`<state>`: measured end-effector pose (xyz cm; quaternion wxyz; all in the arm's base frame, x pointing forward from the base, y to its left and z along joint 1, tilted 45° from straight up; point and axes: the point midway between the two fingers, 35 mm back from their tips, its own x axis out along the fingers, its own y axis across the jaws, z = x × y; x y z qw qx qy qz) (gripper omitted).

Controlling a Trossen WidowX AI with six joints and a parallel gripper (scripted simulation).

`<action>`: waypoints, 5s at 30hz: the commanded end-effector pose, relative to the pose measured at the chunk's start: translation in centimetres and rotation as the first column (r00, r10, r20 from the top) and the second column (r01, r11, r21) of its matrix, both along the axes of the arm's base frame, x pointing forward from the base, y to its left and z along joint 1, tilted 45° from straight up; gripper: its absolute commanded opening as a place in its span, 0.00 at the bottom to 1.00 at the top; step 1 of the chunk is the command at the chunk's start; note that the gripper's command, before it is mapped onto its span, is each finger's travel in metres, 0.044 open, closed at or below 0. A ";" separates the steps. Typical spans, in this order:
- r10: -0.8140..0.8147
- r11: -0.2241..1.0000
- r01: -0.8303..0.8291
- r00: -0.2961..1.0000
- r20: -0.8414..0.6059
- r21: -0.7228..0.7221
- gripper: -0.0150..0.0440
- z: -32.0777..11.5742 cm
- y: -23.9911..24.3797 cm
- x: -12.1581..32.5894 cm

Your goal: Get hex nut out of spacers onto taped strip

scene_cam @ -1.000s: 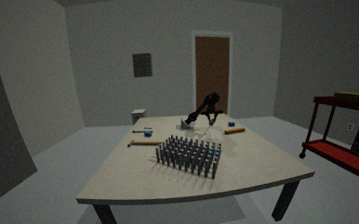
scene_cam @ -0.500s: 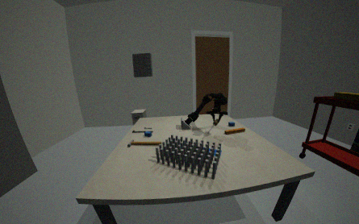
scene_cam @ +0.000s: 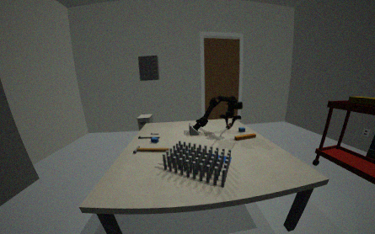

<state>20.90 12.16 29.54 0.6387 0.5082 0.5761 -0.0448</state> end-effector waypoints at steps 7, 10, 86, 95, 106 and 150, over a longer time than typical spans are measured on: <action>-0.033 0.999 0.033 0.999 0.018 0.004 0.25 2.4 1.3 -2.8; -0.050 0.999 0.050 0.999 0.021 0.008 0.25 3.0 1.6 -3.7; -0.216 0.961 0.216 0.976 -0.019 0.174 0.25 6.9 3.3 -9.7; -0.216 0.961 0.217 0.976 -0.020 0.174 0.25 6.5 3.8 -9.5; -0.217 0.961 0.217 0.976 -0.021 0.173 0.25 6.0 4.4 -9.4; -0.217 0.961 0.218 0.976 -0.023 0.173 0.25 3.9 6.9 -9.0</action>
